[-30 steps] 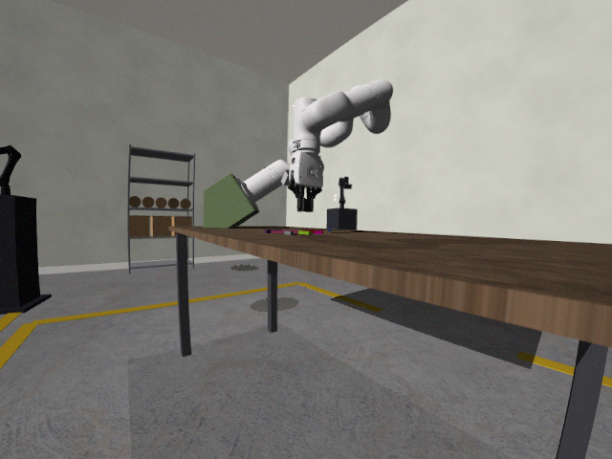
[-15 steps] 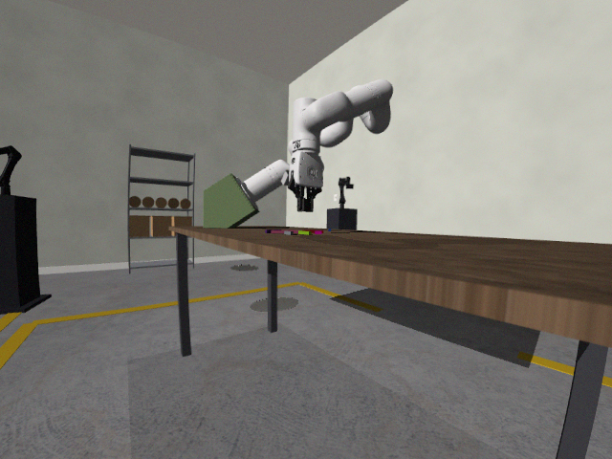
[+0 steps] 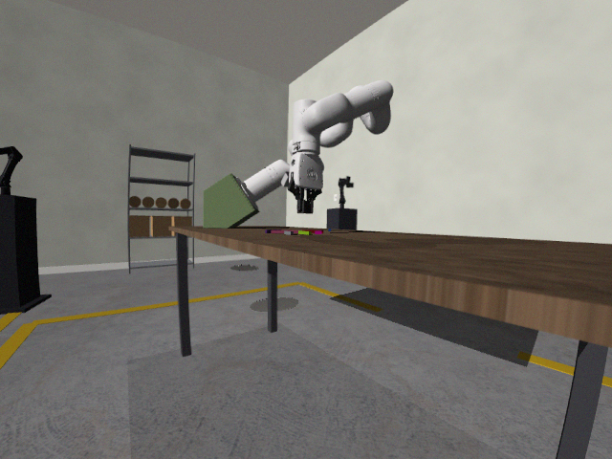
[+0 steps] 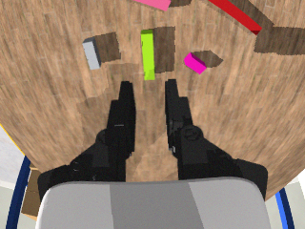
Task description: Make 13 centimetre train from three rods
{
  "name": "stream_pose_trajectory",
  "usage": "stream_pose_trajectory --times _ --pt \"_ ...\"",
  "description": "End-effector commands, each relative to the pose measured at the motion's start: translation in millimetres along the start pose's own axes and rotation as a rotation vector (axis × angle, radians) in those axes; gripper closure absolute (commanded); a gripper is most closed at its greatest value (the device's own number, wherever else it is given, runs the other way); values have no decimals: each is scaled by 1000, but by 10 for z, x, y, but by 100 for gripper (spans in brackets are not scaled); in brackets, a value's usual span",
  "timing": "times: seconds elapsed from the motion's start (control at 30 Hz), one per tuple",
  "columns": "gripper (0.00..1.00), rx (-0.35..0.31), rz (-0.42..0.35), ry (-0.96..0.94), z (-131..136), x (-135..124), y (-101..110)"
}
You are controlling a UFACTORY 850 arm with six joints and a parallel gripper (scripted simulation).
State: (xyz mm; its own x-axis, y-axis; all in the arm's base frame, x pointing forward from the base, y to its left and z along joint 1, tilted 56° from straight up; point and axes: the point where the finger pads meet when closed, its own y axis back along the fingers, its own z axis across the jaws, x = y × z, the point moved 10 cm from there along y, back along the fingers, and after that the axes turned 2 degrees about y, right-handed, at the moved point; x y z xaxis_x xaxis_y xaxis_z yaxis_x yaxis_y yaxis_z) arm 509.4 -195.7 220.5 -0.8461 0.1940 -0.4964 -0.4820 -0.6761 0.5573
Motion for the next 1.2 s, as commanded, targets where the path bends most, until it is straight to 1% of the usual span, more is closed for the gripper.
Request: stream_pose_trajectory --times 0.0,0.23,0.3,0.8,1.17 --pt "76 1 -1 0 -2 -4 -37" --pt "76 1 -1 0 -4 -4 -137" --pt "76 1 -1 0 -4 -4 -137" --pt "76 1 -1 0 -6 -3 -367" --pt "76 1 -1 0 -7 -3 -446"
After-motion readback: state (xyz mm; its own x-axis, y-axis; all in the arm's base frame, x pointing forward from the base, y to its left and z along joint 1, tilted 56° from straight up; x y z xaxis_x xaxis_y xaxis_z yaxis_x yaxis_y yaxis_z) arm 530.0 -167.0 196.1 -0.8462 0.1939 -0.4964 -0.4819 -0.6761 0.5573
